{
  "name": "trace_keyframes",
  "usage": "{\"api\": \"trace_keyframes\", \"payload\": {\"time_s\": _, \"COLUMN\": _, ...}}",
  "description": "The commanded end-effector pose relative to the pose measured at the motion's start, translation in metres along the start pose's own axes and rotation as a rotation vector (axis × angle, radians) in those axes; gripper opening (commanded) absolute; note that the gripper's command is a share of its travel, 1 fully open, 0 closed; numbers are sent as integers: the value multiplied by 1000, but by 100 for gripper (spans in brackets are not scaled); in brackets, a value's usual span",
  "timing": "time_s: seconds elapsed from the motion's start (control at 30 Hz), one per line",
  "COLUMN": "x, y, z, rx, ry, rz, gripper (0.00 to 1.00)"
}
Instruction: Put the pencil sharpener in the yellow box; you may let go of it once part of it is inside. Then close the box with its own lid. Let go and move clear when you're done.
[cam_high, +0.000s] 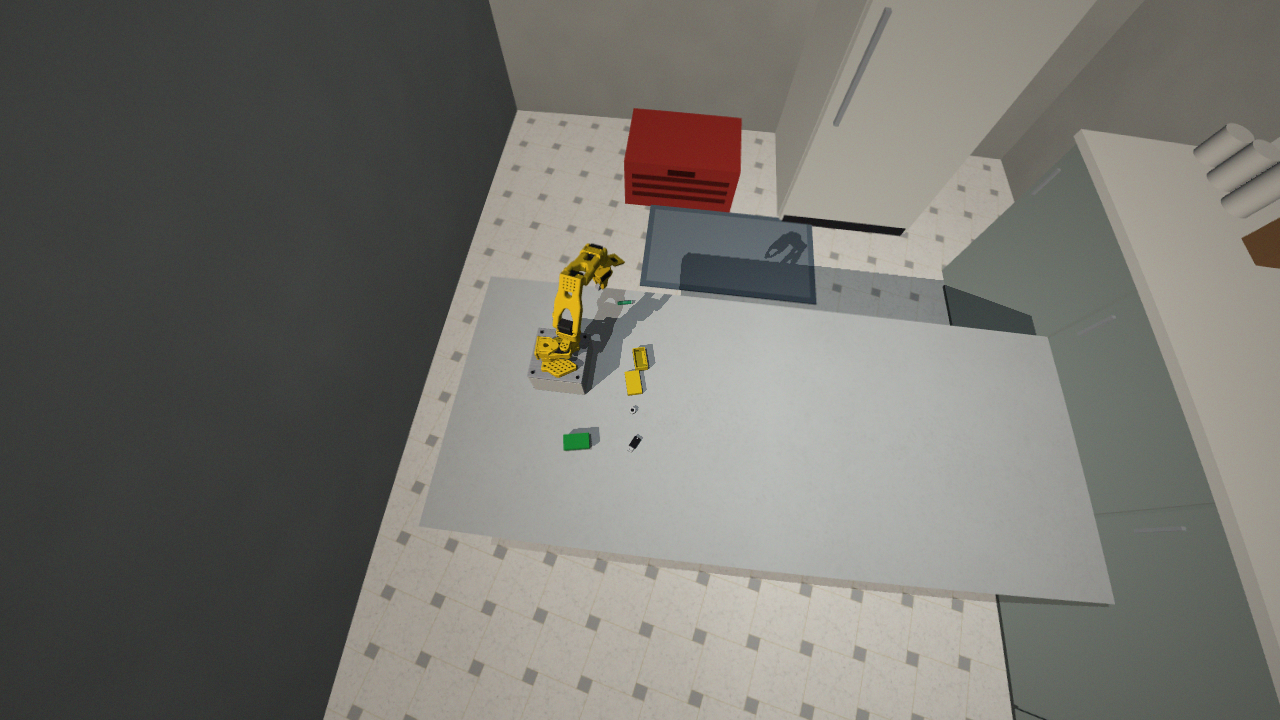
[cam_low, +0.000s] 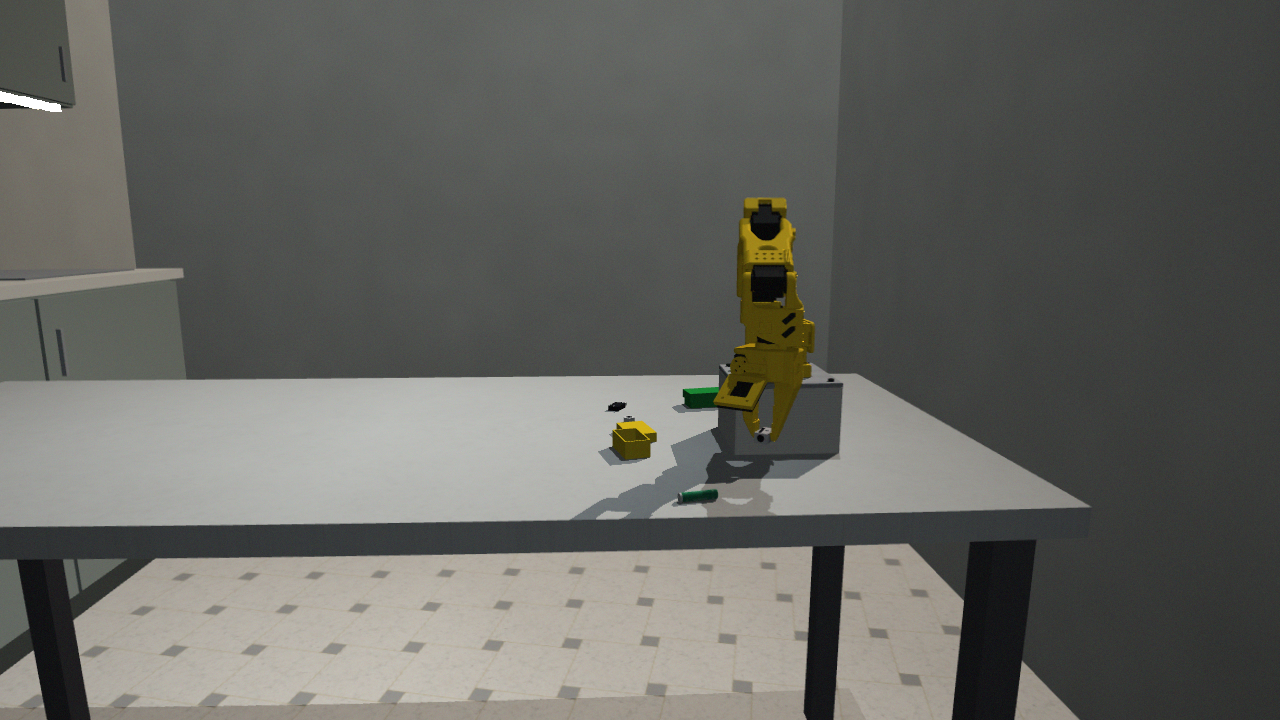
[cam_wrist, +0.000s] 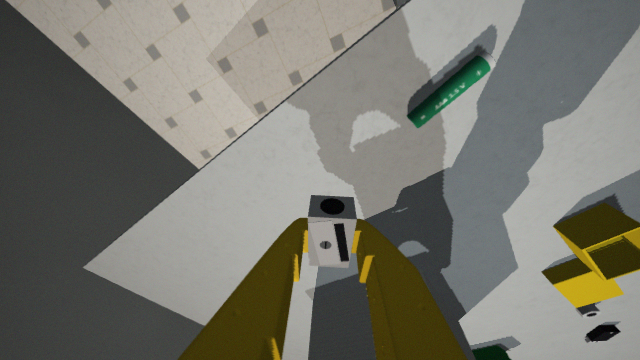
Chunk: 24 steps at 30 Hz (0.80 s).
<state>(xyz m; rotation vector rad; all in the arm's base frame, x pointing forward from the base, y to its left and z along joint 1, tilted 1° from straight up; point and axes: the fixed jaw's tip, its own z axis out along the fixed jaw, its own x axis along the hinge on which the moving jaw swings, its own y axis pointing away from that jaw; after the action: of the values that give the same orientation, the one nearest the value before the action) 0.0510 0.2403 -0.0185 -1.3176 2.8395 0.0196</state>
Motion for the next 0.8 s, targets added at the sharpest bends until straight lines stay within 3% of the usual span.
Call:
{"api": "trace_keyframes", "payload": {"time_s": 0.0, "x": 3, "y": -1, "z": 4, "rx": 5, "ry": 12, "rz": -1, "gripper": 6}}
{"api": "trace_keyframes", "payload": {"time_s": 0.77, "x": 7, "y": -2, "z": 10, "rx": 5, "ry": 12, "rz": -1, "gripper": 6}}
